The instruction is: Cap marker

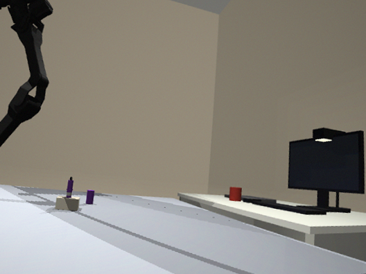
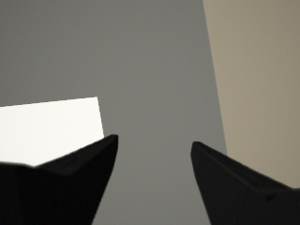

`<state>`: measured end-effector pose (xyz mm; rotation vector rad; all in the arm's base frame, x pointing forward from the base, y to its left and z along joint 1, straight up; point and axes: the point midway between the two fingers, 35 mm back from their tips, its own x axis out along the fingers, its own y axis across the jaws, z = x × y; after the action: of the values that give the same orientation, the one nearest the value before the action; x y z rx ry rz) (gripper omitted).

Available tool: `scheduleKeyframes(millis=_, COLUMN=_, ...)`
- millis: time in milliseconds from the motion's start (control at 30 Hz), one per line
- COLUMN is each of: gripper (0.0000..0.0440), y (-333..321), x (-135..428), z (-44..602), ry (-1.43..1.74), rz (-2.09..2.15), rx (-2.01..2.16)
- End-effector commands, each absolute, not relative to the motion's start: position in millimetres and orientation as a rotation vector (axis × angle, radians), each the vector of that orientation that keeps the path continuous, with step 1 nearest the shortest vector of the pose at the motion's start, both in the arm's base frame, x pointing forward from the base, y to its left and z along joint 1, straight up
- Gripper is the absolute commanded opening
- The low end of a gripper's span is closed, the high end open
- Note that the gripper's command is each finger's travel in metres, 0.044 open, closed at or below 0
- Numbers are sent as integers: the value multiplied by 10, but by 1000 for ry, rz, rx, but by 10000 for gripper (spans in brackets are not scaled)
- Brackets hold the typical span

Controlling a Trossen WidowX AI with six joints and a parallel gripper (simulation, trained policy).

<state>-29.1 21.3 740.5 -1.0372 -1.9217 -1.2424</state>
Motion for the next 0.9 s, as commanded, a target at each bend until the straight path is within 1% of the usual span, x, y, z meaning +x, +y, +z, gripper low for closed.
scheduleKeyframes(millis=0, gripper=240, y=273, x=-382, z=7323, ry=-1983, rz=-1248, rx=-1039)
scheduleKeyframes(millis=867, gripper=299, y=570, x=-820, z=6821, ry=-2320, rz=-1269, rx=-1041)
